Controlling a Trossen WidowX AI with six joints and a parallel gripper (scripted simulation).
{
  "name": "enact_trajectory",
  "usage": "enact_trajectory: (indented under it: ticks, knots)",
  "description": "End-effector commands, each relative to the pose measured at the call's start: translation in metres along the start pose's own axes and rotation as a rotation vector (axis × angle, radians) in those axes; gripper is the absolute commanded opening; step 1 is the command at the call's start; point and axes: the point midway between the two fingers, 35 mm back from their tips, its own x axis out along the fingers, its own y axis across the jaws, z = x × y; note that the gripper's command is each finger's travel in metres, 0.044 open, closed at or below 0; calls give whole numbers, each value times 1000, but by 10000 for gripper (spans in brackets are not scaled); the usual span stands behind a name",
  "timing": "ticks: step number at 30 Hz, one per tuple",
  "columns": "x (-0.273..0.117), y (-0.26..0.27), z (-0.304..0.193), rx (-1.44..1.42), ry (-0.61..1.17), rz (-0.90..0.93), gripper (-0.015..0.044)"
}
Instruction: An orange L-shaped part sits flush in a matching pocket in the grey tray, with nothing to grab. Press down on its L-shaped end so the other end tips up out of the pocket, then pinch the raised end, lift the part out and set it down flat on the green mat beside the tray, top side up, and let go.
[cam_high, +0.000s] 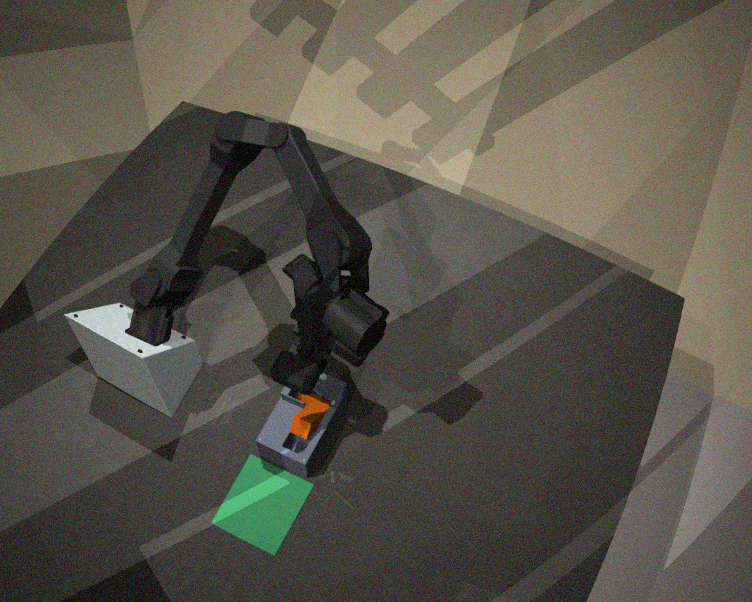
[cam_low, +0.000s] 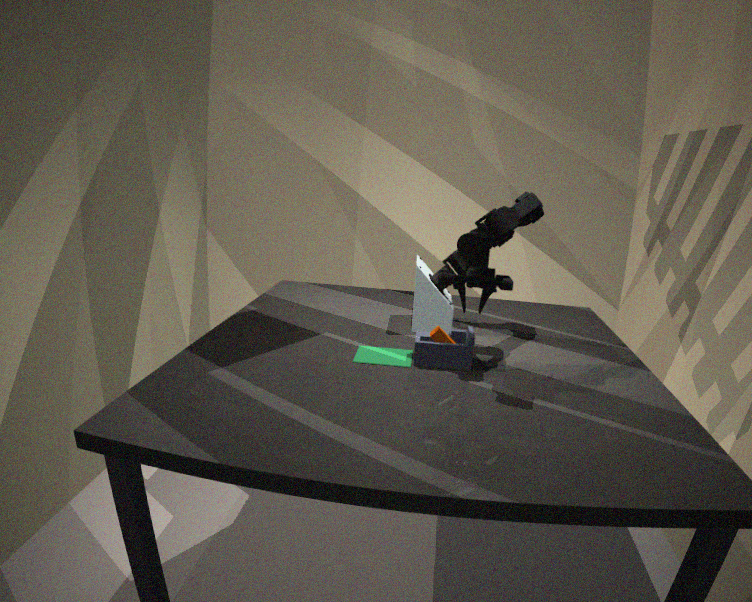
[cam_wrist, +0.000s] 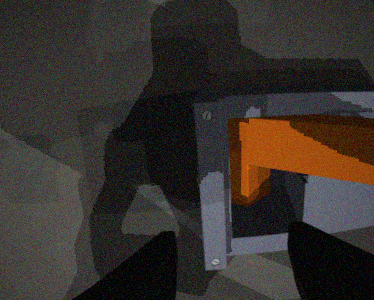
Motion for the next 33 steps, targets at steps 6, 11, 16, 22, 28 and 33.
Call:
enact_trajectory:
  ticks: [6,11,16,22,28,33]
  knots:
    - [0,0,0,6,0,0,180]
    - [0,-3,0,62,0,0,233]
    - [-1,-22,5,484,2,-4,280]
    - [-3,-54,8,1168,4,-9,280]
    - [-3,-73,9,1565,7,-11,280]
    - [-3,-73,9,1565,7,-11,280]
